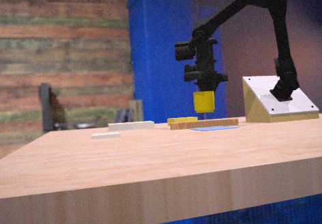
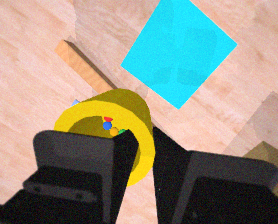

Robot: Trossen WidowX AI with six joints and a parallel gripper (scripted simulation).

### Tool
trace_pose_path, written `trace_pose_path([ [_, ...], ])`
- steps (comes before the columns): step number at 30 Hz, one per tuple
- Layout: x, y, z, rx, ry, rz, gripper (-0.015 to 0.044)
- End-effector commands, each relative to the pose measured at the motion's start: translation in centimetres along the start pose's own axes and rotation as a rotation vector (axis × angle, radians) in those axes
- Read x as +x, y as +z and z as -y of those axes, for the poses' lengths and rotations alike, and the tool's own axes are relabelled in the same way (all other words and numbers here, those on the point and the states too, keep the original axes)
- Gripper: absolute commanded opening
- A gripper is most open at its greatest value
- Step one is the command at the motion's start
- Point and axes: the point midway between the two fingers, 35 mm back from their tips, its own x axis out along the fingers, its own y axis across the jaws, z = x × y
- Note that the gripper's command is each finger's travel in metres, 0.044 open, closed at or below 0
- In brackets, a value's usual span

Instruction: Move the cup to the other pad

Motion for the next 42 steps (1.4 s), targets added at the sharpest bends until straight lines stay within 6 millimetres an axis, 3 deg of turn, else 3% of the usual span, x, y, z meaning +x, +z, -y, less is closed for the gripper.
trace_pose_path([
  [1, -0.1, 1.2, 0.8, -0.005, -0.001, 0.006, 0.0000],
  [32, -0.4, 7.3, 5.6, -0.006, -0.003, 0.011, 0.0000],
  [42, 0.4, 7.6, 5.8, -0.006, -0.003, 0.011, 0.0000],
])
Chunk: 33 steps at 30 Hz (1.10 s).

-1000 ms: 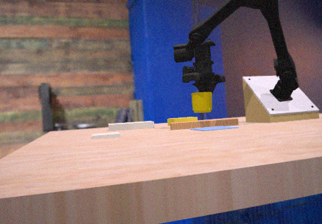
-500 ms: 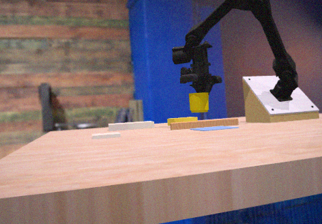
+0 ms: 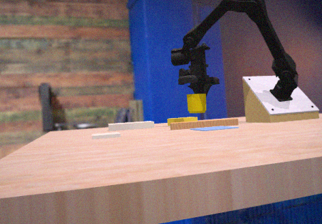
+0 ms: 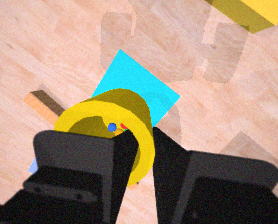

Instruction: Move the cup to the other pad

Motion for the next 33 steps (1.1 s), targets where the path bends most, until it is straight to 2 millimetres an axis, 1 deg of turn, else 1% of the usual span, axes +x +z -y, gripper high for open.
trace_pose_path([
  [1, 0.6, 0.1, 0.1, -0.001, -0.001, 0.000, 0.0000],
  [21, 4.2, 0.1, 0.1, -0.001, 0.001, -0.001, 0.0000],
  [33, 4.0, 0.2, 0.0, -0.009, -0.003, 0.003, 0.0000],
])
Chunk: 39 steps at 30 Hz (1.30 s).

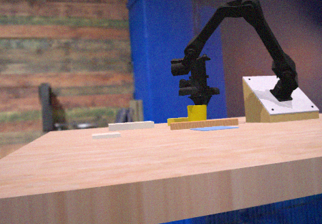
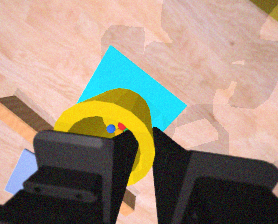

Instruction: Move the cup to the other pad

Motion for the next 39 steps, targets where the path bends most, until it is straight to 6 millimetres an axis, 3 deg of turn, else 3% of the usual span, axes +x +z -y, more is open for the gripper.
trace_pose_path([
  [1, -0.1, 0.0, 0.0, -0.002, 0.000, 0.001, 0.0000],
  [4, -0.1, 0.0, 0.0, -0.002, 0.000, 0.001, 0.0000],
  [10, -0.1, 0.0, 0.0, -0.002, 0.000, 0.001, 0.0147],
  [20, -0.5, 0.1, -0.1, -0.001, 0.000, 0.001, 0.0147],
  [39, -4.0, 0.0, 0.1, 0.006, 0.001, 0.000, 0.0147],
])
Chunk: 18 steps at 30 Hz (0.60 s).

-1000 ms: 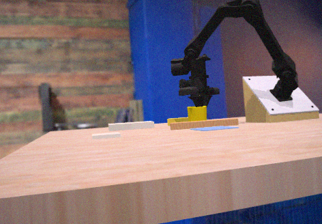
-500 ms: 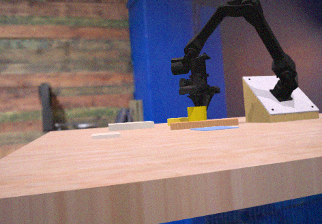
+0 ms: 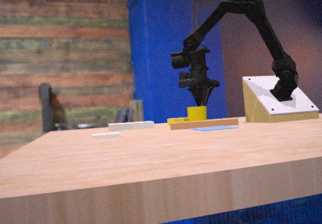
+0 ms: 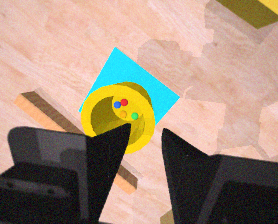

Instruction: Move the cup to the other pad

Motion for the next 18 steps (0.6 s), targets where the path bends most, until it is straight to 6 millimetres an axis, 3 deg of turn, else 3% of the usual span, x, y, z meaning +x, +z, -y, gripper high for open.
trace_pose_path([
  [1, -1.21, 0.09, -0.10, -0.009, 0.001, 0.012, 0.0147],
  [10, -2.06, -0.22, 0.21, -0.007, 0.001, 0.011, 0.0147],
  [18, -1.61, -0.20, 0.23, 0.001, 0.003, 0.003, 0.0356],
])
